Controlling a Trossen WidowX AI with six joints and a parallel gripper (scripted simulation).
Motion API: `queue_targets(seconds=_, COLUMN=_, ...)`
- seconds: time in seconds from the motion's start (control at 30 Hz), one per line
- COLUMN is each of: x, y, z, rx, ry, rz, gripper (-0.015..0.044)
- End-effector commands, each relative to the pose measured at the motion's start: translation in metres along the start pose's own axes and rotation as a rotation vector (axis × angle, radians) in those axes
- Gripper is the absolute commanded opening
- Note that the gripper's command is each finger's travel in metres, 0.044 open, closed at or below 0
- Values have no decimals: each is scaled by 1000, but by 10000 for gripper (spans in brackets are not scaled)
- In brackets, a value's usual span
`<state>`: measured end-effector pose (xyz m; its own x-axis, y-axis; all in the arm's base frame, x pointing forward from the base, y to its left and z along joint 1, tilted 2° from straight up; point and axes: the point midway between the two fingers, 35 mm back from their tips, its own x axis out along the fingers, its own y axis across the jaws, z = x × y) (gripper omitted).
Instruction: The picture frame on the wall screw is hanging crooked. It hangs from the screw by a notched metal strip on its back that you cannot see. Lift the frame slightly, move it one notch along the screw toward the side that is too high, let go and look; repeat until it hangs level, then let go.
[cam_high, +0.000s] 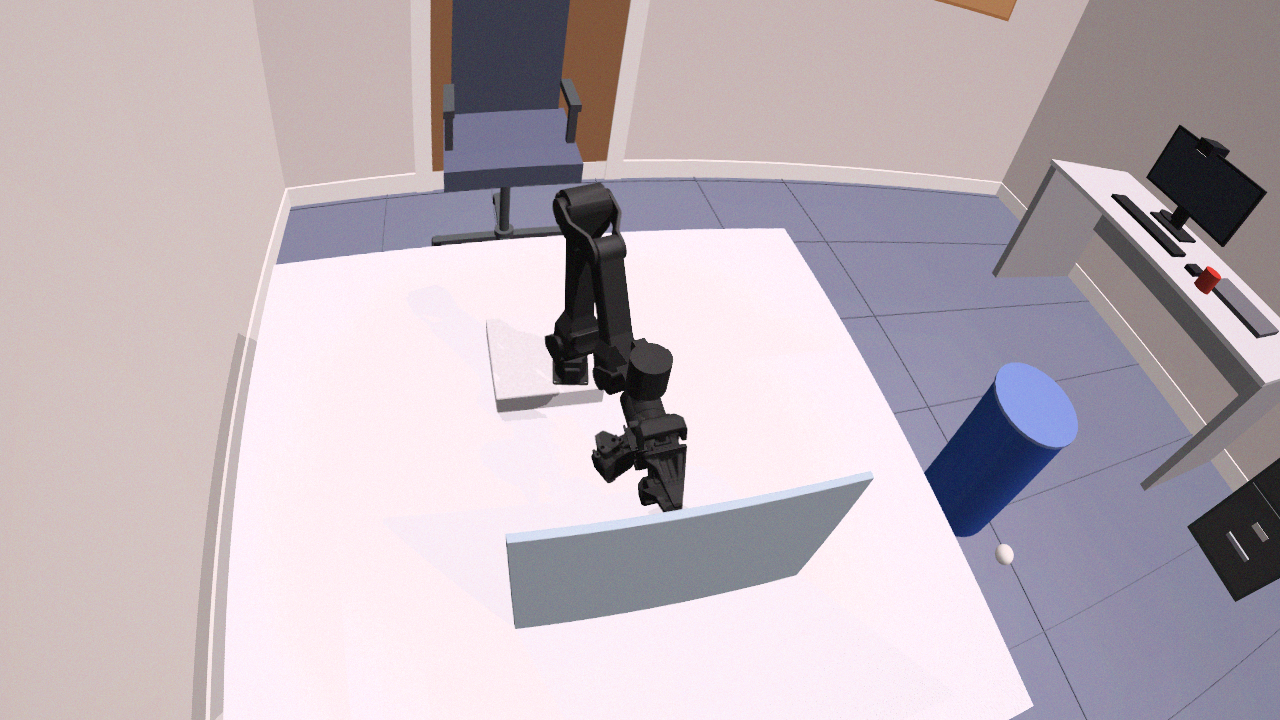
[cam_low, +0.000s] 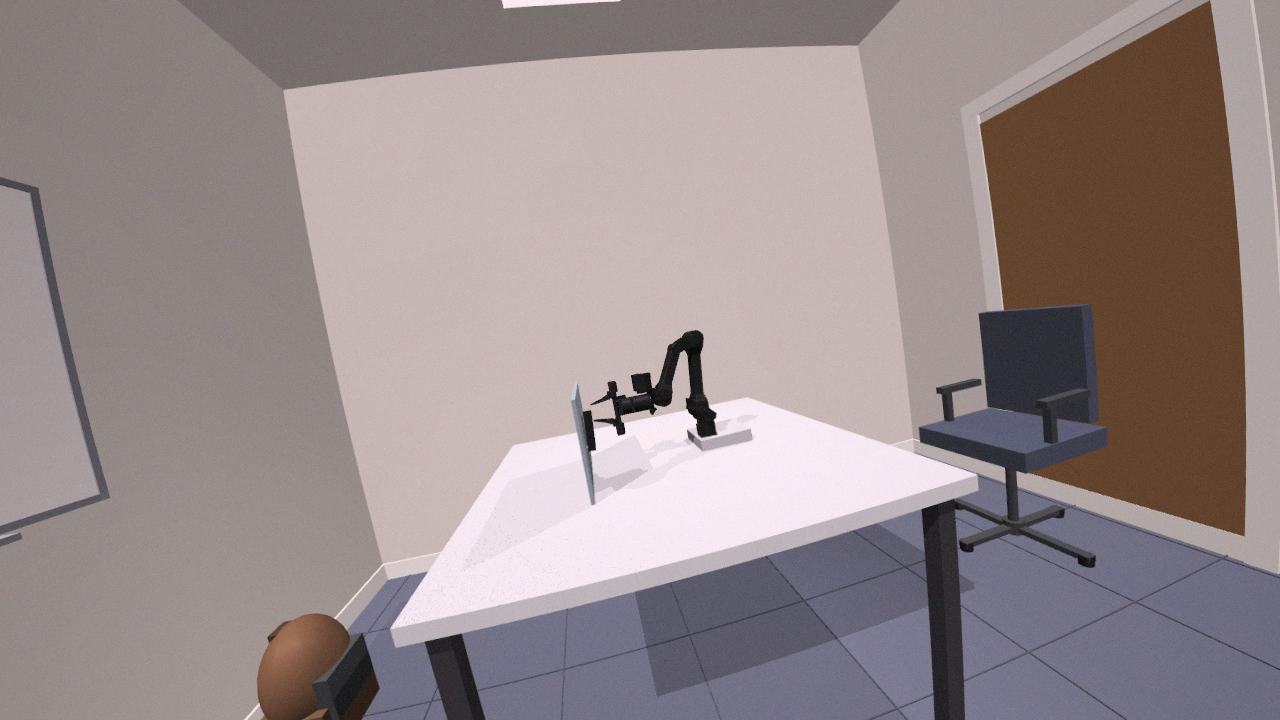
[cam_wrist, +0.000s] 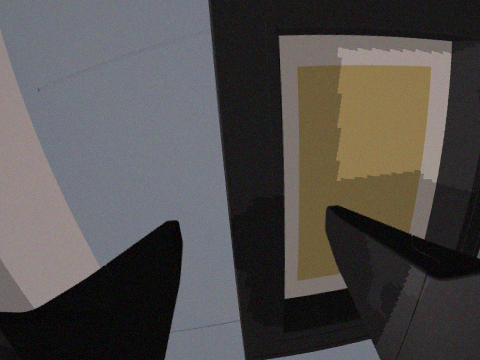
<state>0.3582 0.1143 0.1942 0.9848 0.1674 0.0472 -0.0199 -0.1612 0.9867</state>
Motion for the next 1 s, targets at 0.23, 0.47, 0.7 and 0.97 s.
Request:
queue_targets(seconds=0.23, x=16, y=0, z=1, rx=1, ry=1, rz=2, gripper=260)
queue_targets(seconds=0.47, x=16, y=0, z=1, rx=1, ry=1, rz=2, gripper=260)
queue_targets(seconds=0.7, x=16, y=0, z=1, rx=1, ry=1, rz=2, gripper=260)
queue_targets(seconds=0.97, x=16, y=0, z=1, rx=1, ry=1, rz=2, gripper=260)
